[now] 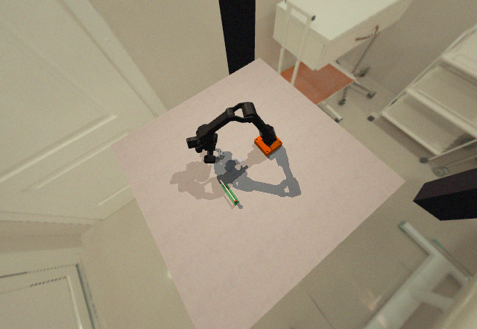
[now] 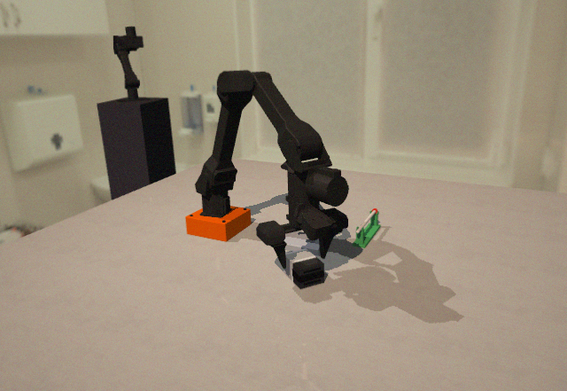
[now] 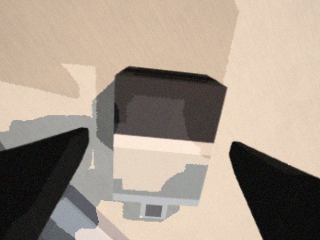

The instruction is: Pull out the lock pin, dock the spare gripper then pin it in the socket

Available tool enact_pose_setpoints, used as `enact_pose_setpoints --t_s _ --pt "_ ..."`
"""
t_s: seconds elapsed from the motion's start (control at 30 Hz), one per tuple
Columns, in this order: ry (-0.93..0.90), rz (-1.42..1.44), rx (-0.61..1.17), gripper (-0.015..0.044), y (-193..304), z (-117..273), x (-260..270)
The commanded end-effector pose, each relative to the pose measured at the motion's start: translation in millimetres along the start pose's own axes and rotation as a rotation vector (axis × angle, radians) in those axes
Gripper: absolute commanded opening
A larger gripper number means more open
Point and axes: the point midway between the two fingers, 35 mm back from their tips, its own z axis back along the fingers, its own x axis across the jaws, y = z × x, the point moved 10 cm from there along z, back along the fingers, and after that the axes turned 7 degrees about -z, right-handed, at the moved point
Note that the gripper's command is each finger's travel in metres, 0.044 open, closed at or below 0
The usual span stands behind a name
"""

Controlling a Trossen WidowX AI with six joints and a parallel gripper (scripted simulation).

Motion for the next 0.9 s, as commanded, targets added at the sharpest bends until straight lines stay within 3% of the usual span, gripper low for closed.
enact_pose_setpoints --t_s 0.0,0.5,0.73,0.87 --pt "0.003 -0.003 -0.001 0.0440 0 -7 0" --pt "0.003 -0.003 -0.001 0.0440 1 -28 -1" --pt "0.003 -0.003 -0.001 0.0256 1 -28 -1" --pt "0.003 -0.003 -0.001 0.0230 1 -28 -1"
